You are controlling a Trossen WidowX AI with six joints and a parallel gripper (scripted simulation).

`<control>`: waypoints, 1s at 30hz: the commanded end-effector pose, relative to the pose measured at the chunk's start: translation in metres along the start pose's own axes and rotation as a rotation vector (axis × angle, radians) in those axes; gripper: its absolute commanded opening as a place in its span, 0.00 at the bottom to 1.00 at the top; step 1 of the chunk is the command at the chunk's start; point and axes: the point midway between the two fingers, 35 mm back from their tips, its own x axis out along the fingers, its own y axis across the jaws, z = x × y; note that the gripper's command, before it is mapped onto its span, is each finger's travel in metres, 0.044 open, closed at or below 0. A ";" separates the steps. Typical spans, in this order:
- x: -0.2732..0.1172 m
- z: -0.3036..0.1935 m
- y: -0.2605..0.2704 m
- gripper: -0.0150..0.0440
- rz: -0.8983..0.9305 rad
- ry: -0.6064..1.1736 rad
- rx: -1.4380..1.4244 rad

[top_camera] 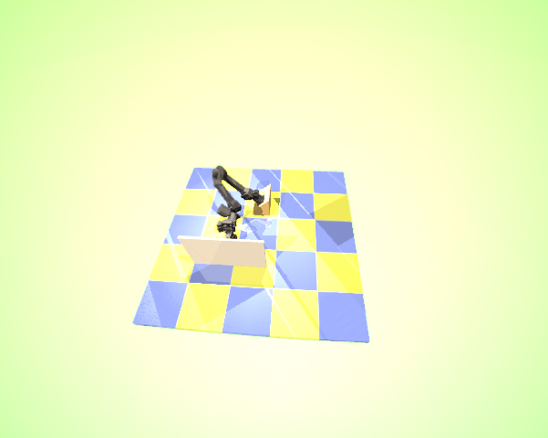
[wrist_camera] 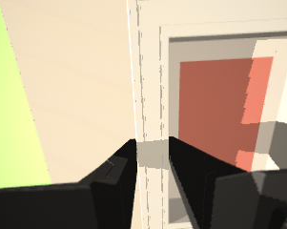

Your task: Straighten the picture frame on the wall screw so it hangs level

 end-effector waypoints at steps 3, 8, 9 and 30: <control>0.000 0.000 0.000 0.65 0.000 0.000 -0.003; -0.002 0.000 0.000 0.69 0.000 0.000 -0.006; -0.006 0.002 0.001 0.69 0.000 0.000 -0.013; -0.110 0.013 0.008 0.69 -0.006 0.029 -0.155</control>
